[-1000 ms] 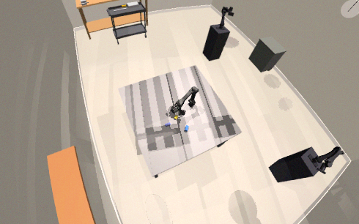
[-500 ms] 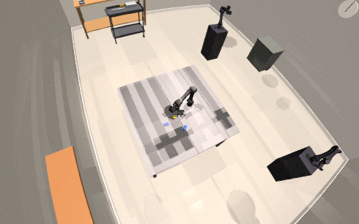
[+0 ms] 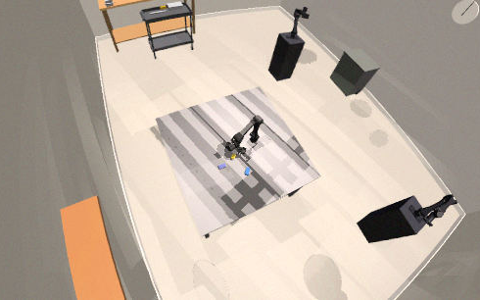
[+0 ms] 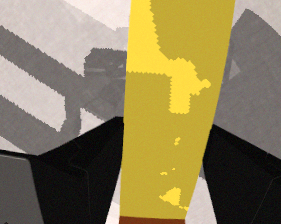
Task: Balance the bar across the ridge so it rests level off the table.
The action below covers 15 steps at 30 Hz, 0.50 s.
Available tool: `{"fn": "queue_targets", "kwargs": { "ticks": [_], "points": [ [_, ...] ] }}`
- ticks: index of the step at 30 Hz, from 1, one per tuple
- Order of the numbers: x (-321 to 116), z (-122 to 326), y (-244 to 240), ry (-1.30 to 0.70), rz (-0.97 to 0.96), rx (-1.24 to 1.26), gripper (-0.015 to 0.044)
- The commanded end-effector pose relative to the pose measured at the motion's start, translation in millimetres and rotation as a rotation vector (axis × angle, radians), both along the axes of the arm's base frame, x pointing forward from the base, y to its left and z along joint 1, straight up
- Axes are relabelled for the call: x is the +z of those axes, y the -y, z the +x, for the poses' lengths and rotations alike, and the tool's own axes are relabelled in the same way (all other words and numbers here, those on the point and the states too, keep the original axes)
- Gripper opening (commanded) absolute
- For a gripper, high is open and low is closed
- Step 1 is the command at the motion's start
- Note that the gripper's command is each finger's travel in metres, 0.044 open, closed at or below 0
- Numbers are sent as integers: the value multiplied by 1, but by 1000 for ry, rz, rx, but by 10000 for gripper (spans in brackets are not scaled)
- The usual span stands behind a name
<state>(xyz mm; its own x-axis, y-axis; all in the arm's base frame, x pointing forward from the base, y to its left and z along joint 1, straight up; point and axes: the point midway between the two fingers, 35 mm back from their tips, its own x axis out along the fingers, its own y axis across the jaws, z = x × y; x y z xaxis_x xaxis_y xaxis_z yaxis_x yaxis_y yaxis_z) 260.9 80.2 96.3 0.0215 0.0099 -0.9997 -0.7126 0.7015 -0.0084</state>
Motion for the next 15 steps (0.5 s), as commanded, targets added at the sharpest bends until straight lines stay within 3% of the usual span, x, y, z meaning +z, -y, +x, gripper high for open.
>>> {"fn": "queue_targets", "kwargs": {
  "ticks": [1, 15],
  "points": [
    [-1, 0, 1, 0, -3, 3, 0],
    [-2, 0, 1, 0, -3, 3, 0]
  ]
}}
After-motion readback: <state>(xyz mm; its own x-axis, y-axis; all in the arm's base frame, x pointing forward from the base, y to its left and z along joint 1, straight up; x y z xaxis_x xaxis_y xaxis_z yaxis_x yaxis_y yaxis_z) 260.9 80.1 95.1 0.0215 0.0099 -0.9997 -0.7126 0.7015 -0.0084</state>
